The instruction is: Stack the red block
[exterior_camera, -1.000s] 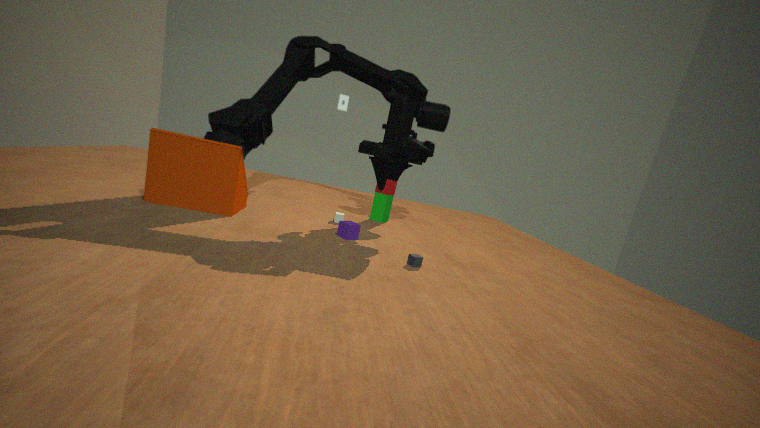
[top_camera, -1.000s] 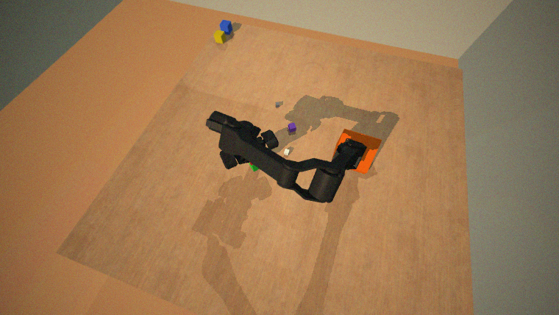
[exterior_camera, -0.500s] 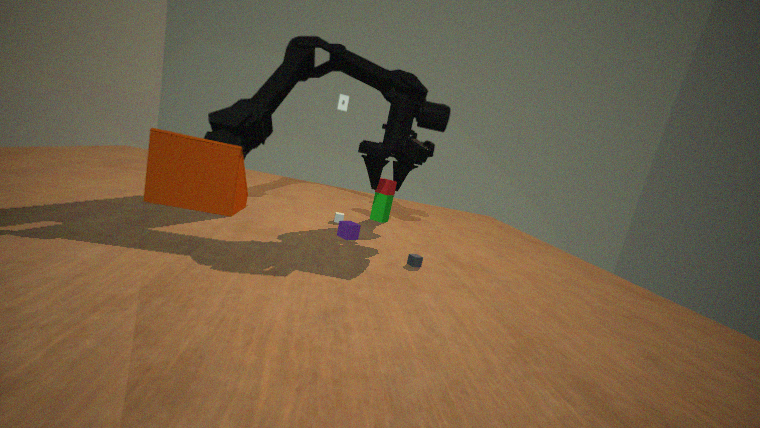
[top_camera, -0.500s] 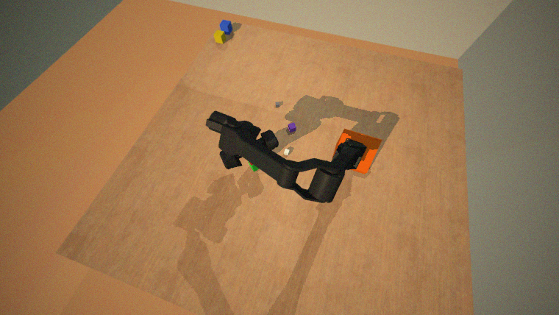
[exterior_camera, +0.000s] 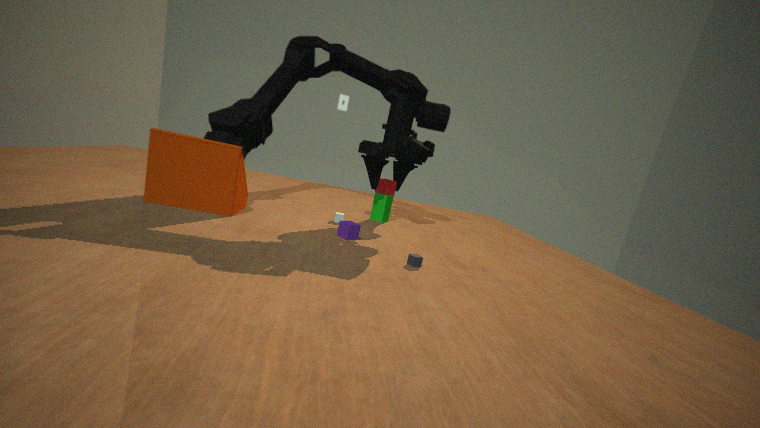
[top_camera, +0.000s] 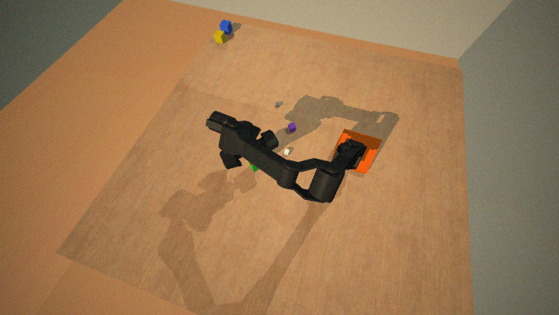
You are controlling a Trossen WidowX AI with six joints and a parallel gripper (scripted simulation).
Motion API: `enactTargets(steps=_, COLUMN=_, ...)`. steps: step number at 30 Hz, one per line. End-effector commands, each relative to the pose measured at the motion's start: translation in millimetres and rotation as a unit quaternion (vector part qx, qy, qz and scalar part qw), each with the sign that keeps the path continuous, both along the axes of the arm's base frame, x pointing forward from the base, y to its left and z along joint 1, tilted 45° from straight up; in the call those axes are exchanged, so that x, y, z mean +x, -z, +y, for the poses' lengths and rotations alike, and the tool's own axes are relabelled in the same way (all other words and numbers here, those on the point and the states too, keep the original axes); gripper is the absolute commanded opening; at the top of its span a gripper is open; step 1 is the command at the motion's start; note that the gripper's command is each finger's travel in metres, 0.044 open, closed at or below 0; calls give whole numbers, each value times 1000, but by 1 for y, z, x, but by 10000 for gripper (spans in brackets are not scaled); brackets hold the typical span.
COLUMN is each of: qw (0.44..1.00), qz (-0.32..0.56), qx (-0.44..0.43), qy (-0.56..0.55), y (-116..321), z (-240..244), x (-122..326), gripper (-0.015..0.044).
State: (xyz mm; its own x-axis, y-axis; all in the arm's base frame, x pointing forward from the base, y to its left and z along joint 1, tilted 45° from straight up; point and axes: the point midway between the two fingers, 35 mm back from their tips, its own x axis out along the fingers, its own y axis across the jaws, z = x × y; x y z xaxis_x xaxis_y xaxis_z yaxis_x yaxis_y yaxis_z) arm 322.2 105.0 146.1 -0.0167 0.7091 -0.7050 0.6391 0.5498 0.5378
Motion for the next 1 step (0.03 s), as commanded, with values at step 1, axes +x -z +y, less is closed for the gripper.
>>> enactTargets(steps=1, qw=1000, qz=0, qx=0, qy=0, y=0, z=0, x=0, gripper=440)
